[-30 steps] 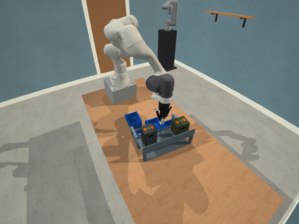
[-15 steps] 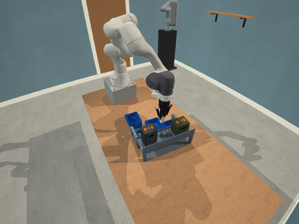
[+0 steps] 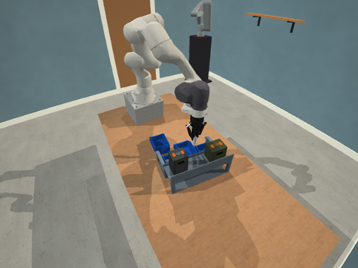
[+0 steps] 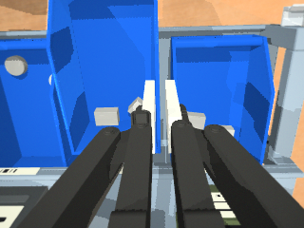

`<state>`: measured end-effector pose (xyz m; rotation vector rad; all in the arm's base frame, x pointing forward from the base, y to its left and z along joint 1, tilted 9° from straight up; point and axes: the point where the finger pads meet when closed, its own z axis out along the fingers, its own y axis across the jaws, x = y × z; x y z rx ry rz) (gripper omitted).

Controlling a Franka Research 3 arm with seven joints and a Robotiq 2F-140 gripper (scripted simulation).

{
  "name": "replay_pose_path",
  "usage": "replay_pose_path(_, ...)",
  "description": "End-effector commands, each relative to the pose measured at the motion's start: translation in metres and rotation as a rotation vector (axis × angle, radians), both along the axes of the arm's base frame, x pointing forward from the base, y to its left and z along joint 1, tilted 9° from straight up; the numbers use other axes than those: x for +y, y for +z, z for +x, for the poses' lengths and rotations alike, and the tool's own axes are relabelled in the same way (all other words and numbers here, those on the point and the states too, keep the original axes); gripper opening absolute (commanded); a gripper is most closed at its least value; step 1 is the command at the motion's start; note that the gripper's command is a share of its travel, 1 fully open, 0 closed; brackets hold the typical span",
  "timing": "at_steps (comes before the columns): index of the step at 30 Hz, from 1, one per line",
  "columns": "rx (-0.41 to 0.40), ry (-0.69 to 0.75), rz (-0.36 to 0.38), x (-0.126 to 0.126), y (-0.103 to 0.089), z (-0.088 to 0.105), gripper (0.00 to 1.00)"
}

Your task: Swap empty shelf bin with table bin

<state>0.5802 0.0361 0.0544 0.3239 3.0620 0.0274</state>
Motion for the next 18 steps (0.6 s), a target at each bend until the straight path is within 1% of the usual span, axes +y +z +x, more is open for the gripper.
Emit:
replay_pose_path(1, 0.011, 0.011, 0.001, -0.001, 0.005, -0.005, 0.06)
replay_pose_path(18, 0.011, 0.011, 0.001, 0.0, 0.03, -0.009, 0.06)
